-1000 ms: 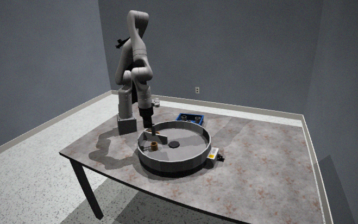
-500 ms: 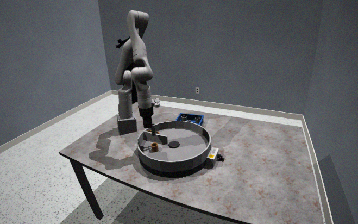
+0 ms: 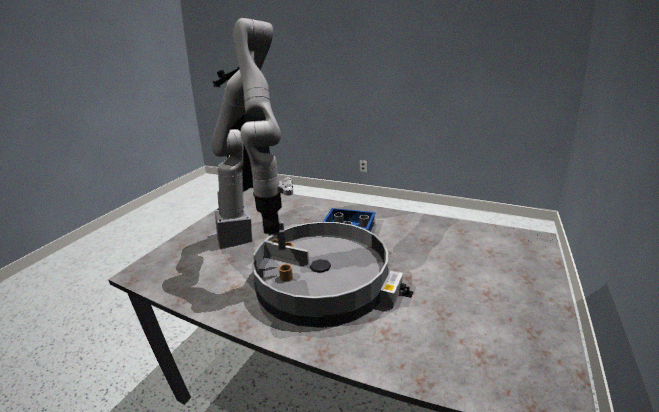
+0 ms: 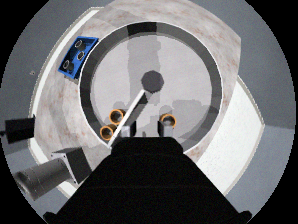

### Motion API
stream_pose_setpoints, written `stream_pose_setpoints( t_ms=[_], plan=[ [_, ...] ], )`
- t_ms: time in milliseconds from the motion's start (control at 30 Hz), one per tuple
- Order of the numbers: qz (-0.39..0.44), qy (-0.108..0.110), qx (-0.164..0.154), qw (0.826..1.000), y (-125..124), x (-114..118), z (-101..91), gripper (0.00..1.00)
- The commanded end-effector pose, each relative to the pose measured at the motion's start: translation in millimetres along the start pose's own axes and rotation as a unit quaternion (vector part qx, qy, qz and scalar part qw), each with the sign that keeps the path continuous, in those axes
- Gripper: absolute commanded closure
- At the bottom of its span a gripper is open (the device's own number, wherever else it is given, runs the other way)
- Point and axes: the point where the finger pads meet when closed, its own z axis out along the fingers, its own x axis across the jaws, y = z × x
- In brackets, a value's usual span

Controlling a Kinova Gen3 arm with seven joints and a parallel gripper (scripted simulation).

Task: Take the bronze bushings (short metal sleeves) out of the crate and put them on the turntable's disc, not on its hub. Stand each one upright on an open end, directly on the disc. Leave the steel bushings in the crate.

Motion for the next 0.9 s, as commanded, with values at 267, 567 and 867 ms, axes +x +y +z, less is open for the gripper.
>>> stream_pose_setpoints(
  t_ms=[267,567,867],
  plan=[
    [-0.001,0.004,0.002,1.000,-2,1,-54.9,0.00],
    [-0.001,0.004,0.002,1.000,-2,1,-83.0,0.00],
    [-0.001,0.004,0.002,1.000,-2,1,-86.6,0.00]
  ],
)
